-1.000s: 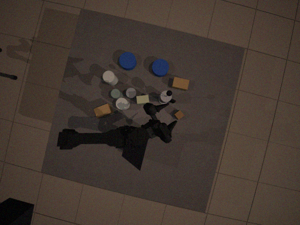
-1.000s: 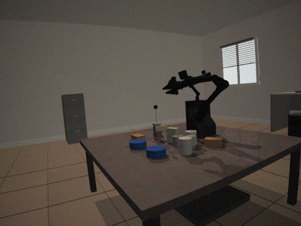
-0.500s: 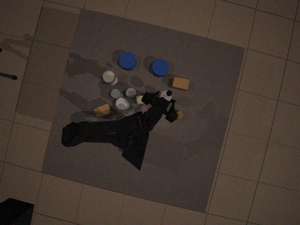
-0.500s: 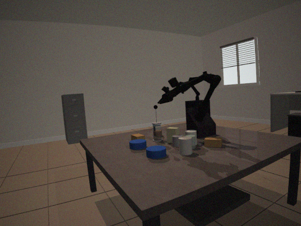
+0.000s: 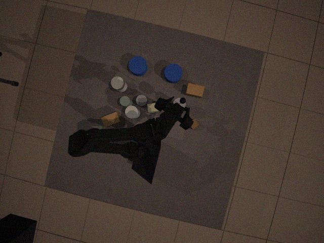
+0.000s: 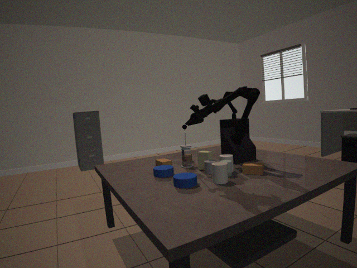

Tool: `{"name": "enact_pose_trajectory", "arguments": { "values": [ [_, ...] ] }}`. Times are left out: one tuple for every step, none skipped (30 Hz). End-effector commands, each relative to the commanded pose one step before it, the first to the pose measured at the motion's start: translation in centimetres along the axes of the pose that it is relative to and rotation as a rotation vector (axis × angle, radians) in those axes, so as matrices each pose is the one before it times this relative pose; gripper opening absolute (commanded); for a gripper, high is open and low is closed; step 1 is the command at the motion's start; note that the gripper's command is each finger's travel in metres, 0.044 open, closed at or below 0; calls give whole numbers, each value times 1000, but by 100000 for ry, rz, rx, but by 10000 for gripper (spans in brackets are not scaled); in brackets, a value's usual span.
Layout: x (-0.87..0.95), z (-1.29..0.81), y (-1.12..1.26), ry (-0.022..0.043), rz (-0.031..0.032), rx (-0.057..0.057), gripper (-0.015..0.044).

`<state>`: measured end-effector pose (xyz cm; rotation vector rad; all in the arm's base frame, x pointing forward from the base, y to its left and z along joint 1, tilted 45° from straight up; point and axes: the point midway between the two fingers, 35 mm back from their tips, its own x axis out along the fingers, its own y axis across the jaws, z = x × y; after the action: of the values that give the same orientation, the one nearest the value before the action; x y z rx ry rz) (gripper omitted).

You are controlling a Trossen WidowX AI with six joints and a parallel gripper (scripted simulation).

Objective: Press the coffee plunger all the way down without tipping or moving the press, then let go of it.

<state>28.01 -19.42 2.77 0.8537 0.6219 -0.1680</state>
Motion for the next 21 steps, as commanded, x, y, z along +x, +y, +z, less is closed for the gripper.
{"name": "enact_pose_trajectory", "arguments": {
  "values": [
    [582,39,-60,-130,-399,206,440],
    [160,-1,4,-10,13,1,440],
    [160,-2,5,-12,14,2,440],
    [160,-3,6,-13,16,3,440],
    [160,-4,6,-15,17,3,440],
    [160,-6,7,-16,19,4,440],
    [161,-7,8,-18,20,5,440],
    [161,-8,8,-19,22,6,440],
    [161,-9,9,-20,24,6,440],
    [161,-10,10,-22,25,7,440],
    [161,-11,11,-23,27,8,440],
    [130,-9,9,-20,23,7,440],
    [78,-6,6,-12,14,5,440],
    [26,-2,2,-4,5,2,440],
    [0,0,0,0,0,0,414],
    [0,0,0,0,0,0,387],
    [0,0,0,0,0,0,361],
    [0,0,0,0,0,0,335],
    [0,0,0,0,0,0,309],
    [0,0,0,0,0,0,282],
    [0,0,0,0,0,0,256]
  ]
}}
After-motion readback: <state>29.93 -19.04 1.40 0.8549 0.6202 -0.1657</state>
